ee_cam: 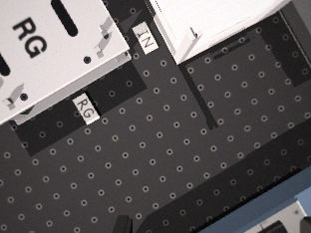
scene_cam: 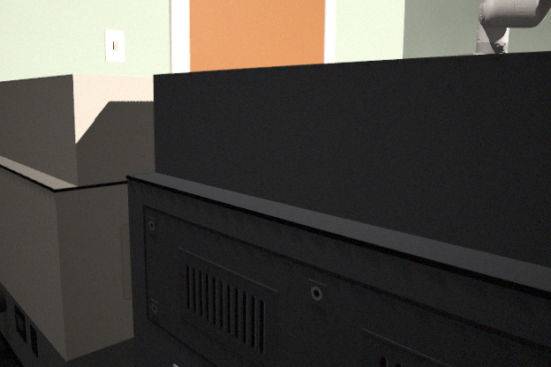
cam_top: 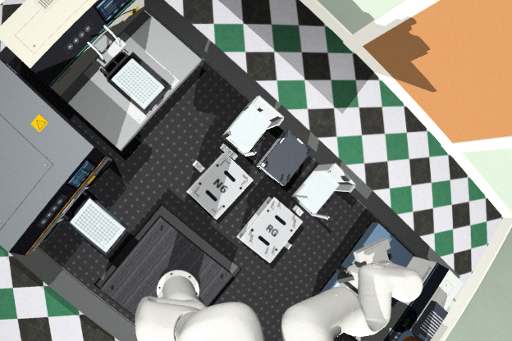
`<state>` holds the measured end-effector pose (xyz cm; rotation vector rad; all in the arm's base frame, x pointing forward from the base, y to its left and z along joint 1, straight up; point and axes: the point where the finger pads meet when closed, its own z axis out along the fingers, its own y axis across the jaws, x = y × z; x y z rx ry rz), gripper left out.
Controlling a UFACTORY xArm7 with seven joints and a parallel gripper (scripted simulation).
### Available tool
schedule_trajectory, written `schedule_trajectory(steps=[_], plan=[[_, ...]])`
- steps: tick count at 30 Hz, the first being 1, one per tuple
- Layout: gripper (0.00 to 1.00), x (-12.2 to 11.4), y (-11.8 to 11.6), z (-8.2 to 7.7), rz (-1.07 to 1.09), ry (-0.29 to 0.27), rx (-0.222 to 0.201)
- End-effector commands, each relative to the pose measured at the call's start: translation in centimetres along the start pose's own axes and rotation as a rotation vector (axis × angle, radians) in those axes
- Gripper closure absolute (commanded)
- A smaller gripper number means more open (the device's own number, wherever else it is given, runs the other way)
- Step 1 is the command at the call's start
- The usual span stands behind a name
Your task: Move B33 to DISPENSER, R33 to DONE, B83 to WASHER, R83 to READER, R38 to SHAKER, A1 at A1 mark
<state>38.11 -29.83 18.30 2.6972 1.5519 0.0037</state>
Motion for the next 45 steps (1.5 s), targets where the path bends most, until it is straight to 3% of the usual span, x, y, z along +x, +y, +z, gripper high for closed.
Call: schedule_trajectory(steps=[1,14,19,35,40,45], plan=[[0.00,-1.1,0.9,-0.2,-0.144,0.011,0.018],[0.00,-4.1,3.1,-0.1,-0.144,0.011,0.018],[0.00,-5.5,4.0,-0.1,-0.340,0.012,0.016],[0.00,-9.4,6.6,0.0,-0.340,0.012,0.016],[0.00,-10.8,7.5,0.0,-0.535,0.013,0.015],[0.00,-12.1,8.5,0.0,-0.535,0.013,0.015]])
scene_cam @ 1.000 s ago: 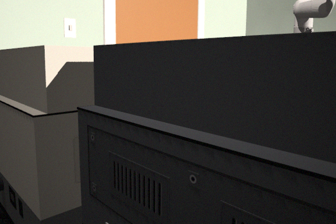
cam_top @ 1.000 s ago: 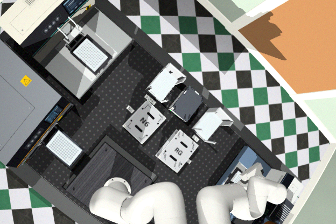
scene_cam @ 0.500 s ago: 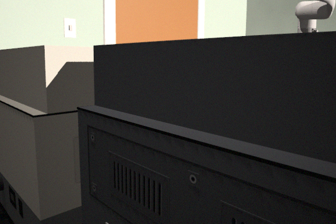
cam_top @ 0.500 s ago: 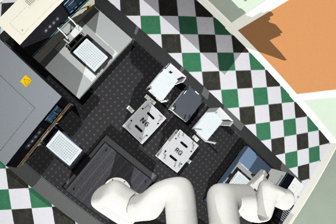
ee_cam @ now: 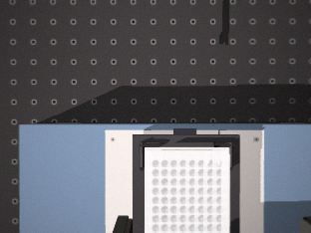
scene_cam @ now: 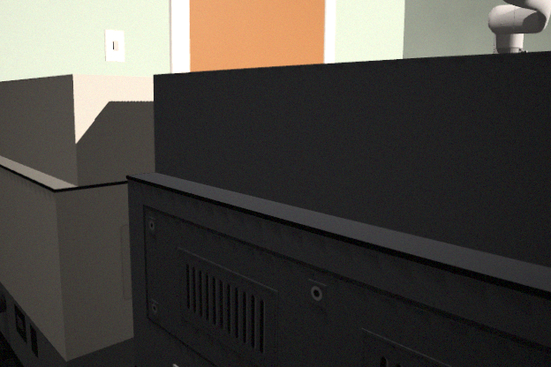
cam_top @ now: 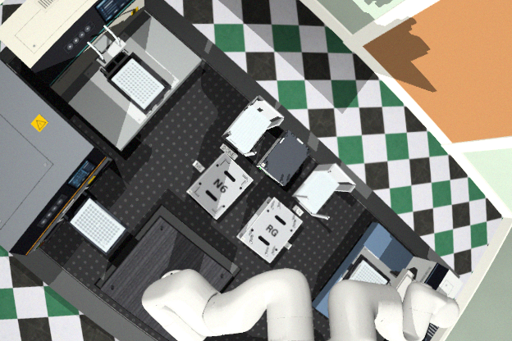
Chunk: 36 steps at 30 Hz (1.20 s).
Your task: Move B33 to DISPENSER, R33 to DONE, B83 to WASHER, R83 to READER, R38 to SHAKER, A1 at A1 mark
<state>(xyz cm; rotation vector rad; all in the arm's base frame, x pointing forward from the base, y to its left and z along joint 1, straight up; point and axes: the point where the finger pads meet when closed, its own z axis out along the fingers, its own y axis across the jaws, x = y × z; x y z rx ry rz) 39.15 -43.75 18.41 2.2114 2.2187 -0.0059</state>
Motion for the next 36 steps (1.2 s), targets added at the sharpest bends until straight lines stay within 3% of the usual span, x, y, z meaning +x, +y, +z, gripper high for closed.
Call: schedule_trajectory(steps=[1,10,36], plan=[[0.00,-0.8,0.2,-0.2,-0.006,0.001,-0.002],[0.00,-3.3,0.3,-0.3,-0.006,0.000,-0.002],[0.00,-3.3,0.3,-0.3,-0.006,0.000,-0.002]])
